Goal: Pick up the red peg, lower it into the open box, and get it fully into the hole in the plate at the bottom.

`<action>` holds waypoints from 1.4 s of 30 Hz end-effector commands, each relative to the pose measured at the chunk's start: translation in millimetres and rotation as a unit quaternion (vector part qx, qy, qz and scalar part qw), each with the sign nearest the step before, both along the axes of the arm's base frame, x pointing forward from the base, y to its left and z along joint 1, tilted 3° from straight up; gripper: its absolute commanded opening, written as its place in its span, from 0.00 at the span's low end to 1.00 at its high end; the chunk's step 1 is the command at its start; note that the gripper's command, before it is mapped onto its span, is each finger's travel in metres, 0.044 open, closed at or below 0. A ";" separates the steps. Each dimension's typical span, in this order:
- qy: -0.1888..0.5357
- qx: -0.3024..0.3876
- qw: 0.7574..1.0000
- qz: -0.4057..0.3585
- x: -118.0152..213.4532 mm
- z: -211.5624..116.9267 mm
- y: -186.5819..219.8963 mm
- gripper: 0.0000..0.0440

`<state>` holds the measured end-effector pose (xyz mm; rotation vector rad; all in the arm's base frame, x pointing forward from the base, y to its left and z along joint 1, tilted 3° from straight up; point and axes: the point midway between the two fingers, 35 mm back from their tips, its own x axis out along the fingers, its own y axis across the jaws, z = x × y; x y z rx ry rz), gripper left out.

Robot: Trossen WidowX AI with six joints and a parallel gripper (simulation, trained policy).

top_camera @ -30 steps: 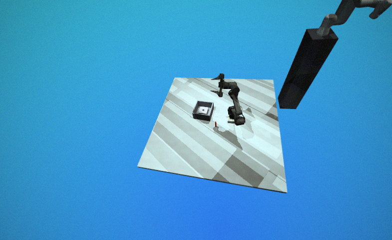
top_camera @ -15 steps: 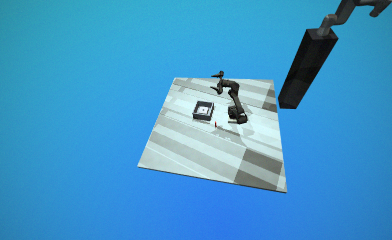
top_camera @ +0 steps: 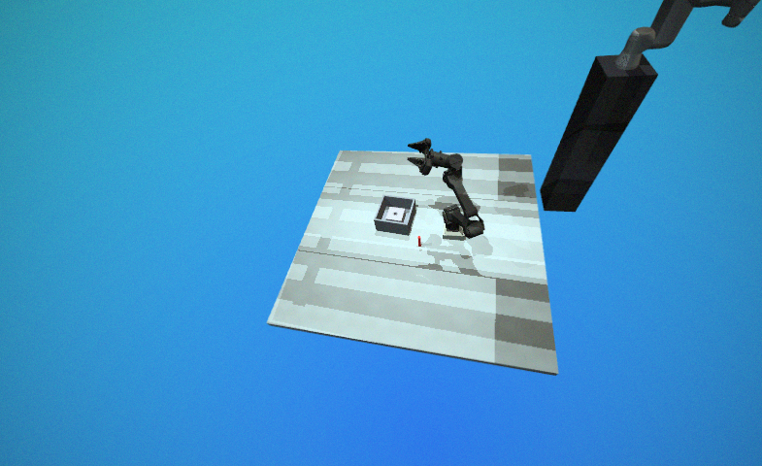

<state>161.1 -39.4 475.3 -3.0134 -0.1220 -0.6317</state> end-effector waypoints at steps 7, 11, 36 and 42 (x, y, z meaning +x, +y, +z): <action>0.005 0.172 0.984 0.034 10.8 -4.9 -23.6 1.00; 0.009 0.238 0.970 0.047 15.6 -9.0 -32.1 1.00; 0.035 0.618 0.780 0.092 52.9 -56.3 -73.6 1.00; 0.042 0.695 0.712 0.091 62.7 -72.9 -78.8 1.00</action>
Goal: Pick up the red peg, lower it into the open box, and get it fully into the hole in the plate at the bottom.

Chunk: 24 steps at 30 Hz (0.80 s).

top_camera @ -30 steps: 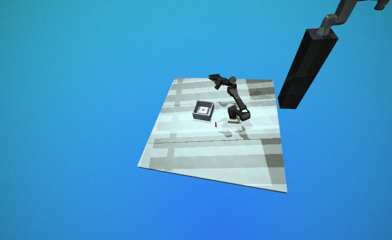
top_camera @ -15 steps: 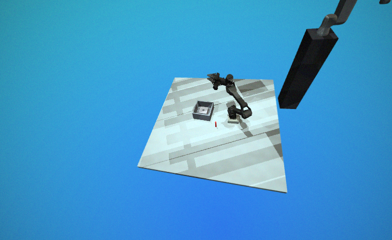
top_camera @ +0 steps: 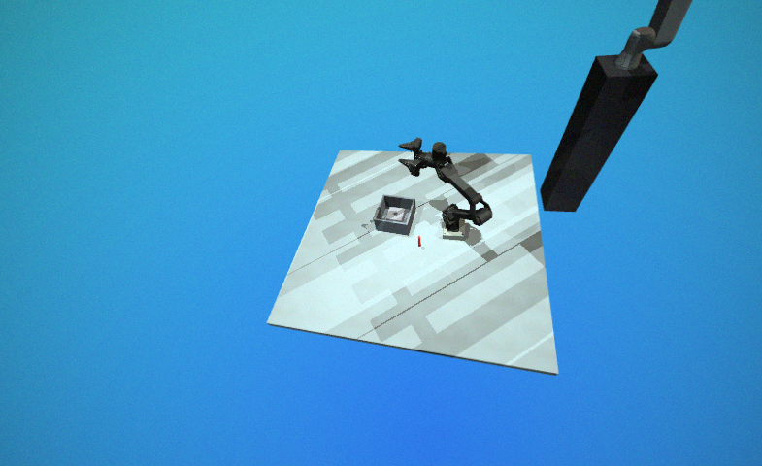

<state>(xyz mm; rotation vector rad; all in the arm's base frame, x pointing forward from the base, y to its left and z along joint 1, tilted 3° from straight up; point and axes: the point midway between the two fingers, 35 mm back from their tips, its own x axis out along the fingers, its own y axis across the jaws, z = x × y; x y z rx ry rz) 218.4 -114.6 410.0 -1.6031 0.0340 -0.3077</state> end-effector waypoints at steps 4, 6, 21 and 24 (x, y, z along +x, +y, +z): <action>0.020 0.120 0.993 0.004 11.8 -19.5 -5.6 1.00; 0.027 0.153 0.988 0.004 14.9 -25.7 -6.1 1.00; 0.085 0.391 0.917 -0.011 35.5 -75.9 0.1 1.00; 0.098 0.434 0.895 -0.019 38.6 -86.3 3.7 1.00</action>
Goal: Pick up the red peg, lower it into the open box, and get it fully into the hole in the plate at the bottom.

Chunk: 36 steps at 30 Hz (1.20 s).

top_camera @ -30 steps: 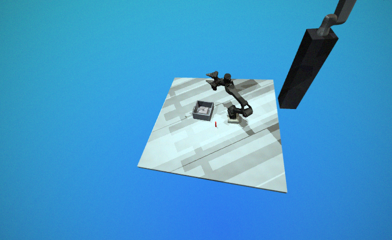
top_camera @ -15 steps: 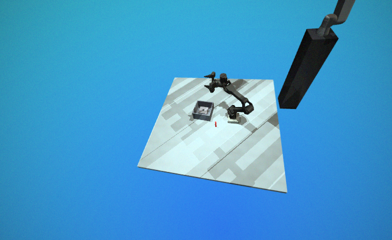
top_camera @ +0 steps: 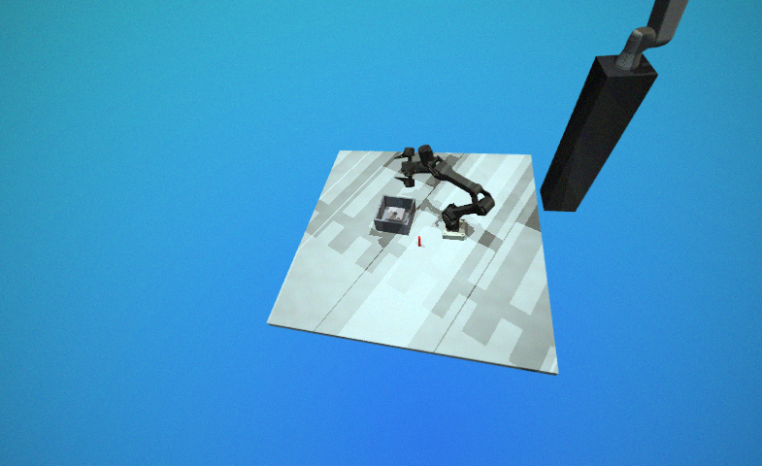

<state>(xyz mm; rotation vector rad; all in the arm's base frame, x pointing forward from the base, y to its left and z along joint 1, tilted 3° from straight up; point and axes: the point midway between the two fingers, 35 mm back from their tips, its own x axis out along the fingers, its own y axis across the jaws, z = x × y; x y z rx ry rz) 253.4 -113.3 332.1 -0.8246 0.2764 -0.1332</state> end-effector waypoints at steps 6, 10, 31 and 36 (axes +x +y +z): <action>0.052 0.140 0.988 -0.024 8.5 -29.6 11.9 1.00; 0.079 0.199 0.976 -0.038 10.6 -43.5 20.0 1.00; 0.235 0.448 0.845 -0.172 1.6 -112.3 81.7 1.00; 0.270 0.485 0.802 -0.221 -6.5 -126.9 99.6 1.00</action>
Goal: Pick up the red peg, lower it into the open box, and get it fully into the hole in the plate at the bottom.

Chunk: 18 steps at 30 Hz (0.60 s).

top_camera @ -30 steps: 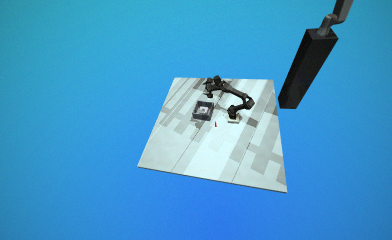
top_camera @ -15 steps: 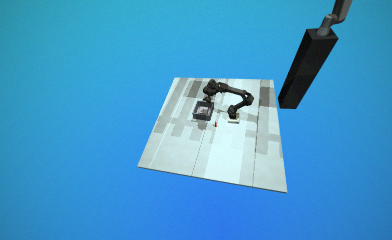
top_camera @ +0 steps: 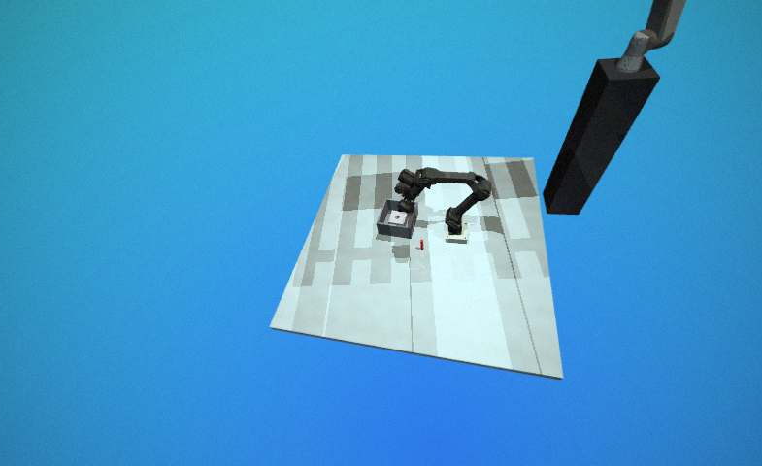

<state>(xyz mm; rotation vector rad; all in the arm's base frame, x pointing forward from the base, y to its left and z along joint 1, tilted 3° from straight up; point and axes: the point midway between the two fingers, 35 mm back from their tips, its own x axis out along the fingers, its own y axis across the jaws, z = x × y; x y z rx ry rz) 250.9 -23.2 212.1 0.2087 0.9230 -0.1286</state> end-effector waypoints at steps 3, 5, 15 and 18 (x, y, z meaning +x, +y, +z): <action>0.068 0.045 0.995 -0.055 -9.9 -15.2 20.6 1.00; 0.091 0.057 0.991 -0.075 -14.4 -20.7 28.2 1.00; 0.202 0.087 0.959 -0.178 -40.7 -46.7 68.6 1.00; 0.228 0.086 0.948 -0.205 -48.8 -54.1 80.7 1.00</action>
